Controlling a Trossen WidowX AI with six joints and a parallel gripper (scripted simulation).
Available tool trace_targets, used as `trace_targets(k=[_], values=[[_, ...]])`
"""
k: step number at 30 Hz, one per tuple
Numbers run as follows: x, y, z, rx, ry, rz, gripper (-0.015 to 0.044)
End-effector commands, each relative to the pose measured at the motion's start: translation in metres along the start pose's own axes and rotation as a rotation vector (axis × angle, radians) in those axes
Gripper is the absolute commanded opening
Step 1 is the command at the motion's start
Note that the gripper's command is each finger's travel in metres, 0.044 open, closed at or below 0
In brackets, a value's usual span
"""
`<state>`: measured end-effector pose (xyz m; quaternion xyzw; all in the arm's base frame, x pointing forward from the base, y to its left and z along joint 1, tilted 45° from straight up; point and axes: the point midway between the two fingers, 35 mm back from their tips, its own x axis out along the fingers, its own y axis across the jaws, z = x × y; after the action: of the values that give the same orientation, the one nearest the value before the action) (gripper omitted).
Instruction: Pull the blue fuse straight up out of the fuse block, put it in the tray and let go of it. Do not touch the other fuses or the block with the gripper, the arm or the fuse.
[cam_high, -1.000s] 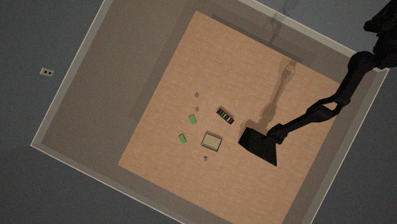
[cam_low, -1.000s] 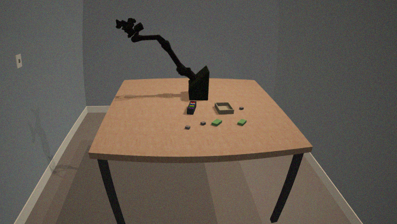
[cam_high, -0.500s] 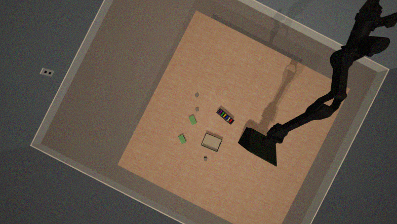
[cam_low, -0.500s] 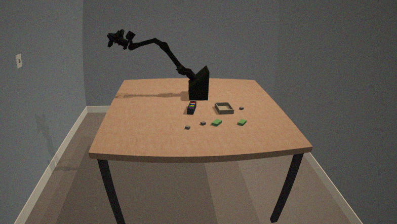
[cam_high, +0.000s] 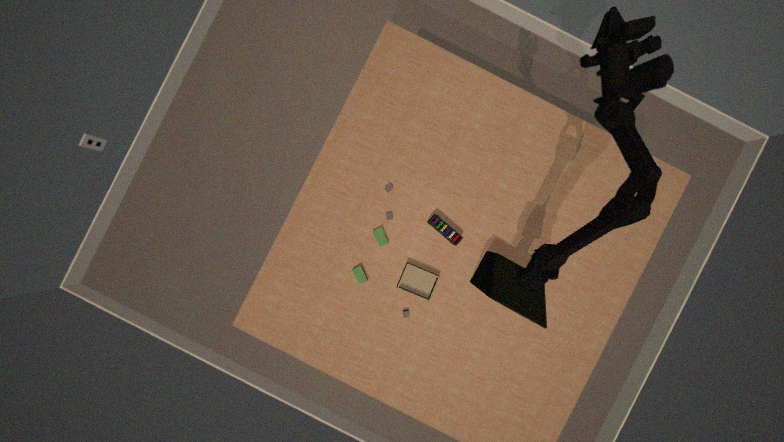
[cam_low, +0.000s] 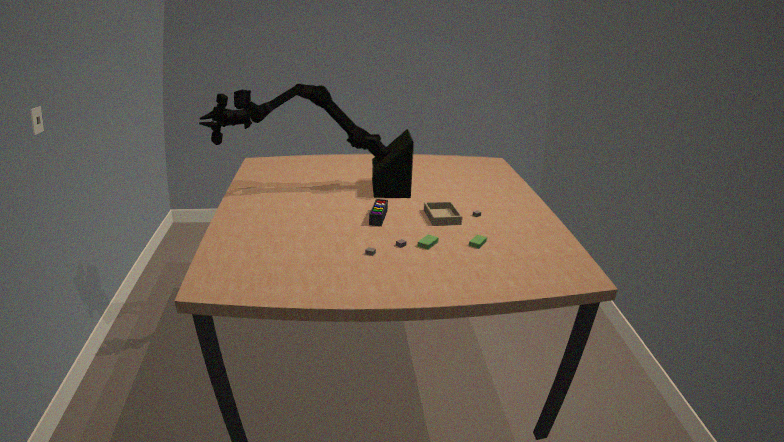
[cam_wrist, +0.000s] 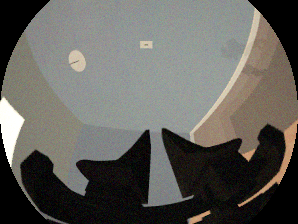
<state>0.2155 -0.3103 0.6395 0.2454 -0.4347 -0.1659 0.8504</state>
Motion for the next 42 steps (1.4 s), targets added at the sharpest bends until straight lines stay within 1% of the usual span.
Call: trace_targets(k=[1,7,10,15,20,26,32,38,42], values=[[0.005,-0.032,-0.057,0.154,0.094,-0.095,0.0071],[0.001,-0.065,-0.125,0.312,0.189,-0.238,0.0071],[-0.009,-0.088,-0.170,0.401,0.243,-0.359,0.0071],[-0.035,-0.115,-0.241,0.505,0.326,-0.551,0.0071],[-0.077,-0.135,-0.312,0.570,0.411,-0.759,0.0071],[-0.145,-0.149,-0.390,0.579,0.508,-1.013,0.0071],[-0.230,-0.154,-0.448,0.487,0.591,-1.263,0.0071],[-0.324,-0.151,-0.479,0.292,0.657,-1.473,0.0071],[-0.393,-0.147,-0.483,0.094,0.691,-1.575,0.0071]])
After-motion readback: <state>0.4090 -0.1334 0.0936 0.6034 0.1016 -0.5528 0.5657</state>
